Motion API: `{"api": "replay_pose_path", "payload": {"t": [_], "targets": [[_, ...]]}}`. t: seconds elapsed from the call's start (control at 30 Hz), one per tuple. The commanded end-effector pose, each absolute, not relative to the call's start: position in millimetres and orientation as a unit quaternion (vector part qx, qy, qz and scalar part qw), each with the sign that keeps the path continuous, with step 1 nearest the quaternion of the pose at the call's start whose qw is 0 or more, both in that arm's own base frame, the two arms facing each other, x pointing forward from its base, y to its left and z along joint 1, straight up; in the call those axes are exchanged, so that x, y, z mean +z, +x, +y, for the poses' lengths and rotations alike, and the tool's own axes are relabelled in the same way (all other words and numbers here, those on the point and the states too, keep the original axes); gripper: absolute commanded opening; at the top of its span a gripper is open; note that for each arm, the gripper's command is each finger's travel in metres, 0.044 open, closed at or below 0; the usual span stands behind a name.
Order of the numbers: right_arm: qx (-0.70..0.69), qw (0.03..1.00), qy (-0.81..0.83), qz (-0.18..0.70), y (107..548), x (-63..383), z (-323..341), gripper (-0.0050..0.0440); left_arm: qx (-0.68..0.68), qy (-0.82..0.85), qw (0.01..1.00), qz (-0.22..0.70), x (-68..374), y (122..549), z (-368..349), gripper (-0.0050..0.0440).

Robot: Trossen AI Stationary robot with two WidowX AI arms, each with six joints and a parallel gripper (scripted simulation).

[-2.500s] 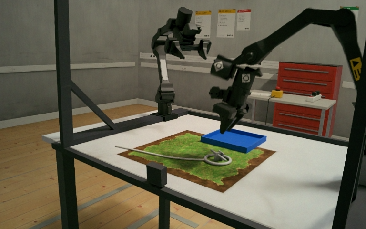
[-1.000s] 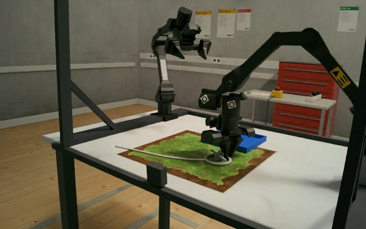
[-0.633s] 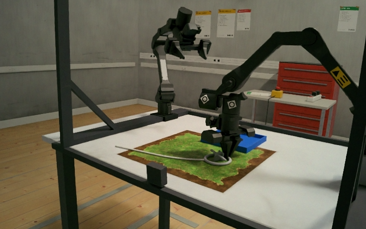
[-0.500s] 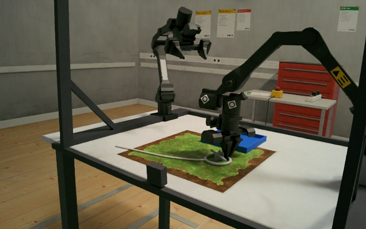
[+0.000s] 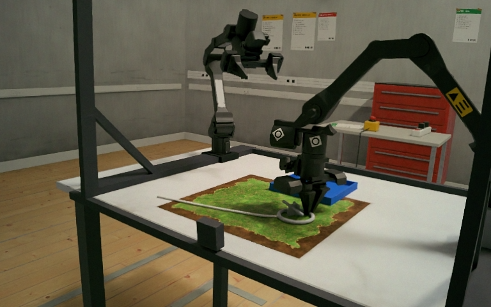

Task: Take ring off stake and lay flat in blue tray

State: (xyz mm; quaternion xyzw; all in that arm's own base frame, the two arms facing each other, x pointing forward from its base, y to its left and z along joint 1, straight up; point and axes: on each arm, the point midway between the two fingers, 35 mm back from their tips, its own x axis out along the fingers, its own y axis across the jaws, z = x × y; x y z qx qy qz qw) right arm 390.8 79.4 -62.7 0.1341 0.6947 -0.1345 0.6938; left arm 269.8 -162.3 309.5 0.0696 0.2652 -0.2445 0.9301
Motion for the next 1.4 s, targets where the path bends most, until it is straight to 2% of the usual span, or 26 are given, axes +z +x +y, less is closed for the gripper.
{"api": "replay_pose_path", "payload": {"t": [0.0, 0.3, 0.7, 1.37], "targets": [[-0.13, 0.705, 0.139, 0.684, 397.3, -51.6, 81.3, 0.0001, -0.245, 0.067, 0.932, 0.257, 315.3, 268.6, -161.8, 0.044], [-0.126, 0.691, 0.142, 0.697, 398.8, -53.9, 80.2, 0.0001, -0.245, 0.067, 0.932, 0.257, 315.3, 268.6, -161.8, 0.044], [-0.101, 0.619, 0.164, 0.762, 403.9, -44.3, 77.3, 0.0001, -0.245, 0.067, 0.932, 0.257, 315.3, 268.6, -161.8, 0.044], [-0.099, 0.619, 0.164, 0.761, 405.3, -41.3, 78.0, 0.0001, -0.245, 0.067, 0.932, 0.257, 315.3, 268.6, -161.8, 0.044]]}}
